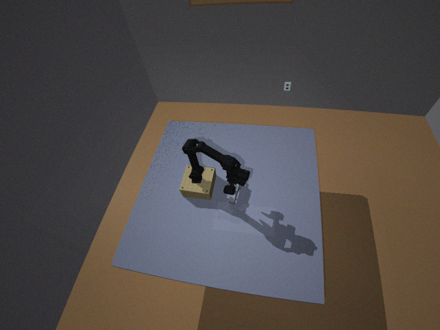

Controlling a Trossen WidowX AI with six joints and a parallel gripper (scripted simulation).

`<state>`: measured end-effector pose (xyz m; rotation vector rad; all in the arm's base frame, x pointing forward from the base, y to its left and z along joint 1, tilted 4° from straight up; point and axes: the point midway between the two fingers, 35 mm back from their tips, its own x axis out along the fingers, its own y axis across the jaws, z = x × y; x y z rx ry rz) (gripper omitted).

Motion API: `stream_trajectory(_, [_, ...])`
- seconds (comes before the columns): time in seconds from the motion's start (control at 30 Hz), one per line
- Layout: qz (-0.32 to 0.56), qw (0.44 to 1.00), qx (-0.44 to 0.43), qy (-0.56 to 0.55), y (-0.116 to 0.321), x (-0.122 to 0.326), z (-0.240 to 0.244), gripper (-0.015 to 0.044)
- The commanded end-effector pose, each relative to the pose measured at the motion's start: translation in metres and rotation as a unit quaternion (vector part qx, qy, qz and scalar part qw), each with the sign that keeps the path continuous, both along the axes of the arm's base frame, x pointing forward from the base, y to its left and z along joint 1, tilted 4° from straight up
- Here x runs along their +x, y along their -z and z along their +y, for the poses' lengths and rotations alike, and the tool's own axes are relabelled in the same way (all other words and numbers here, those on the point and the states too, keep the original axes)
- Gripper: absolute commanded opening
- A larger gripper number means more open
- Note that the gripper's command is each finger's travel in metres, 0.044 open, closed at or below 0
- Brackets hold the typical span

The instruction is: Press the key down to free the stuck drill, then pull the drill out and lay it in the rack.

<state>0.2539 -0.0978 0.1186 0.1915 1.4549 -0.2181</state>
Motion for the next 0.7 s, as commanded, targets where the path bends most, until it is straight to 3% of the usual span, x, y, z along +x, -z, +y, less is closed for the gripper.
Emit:
stream_trajectory(0.0, [0.004, 1.0, 0.003, 0.0, -0.013, 0.0, 0.0, 0.0368])
stream_trajectory(0.1, [0.007, 0.996, -0.007, -0.084, 0.006, 0.009, 0.016, 0.044])
stream_trajectory(0.2, [0.017, 0.967, -0.022, -0.255, 0.026, 0.024, 0.05, 0.044])
stream_trajectory(0.4, [0.019, 0.828, -0.049, -0.559, 0.066, 0.046, 0.116, 0.044])
stream_trajectory(0.57, [0.016, 0.716, -0.062, -0.695, 0.087, 0.049, 0.153, 0.044])
stream_trajectory(0.67, [0.016, 0.708, -0.063, -0.703, 0.089, 0.049, 0.156, 0.044])
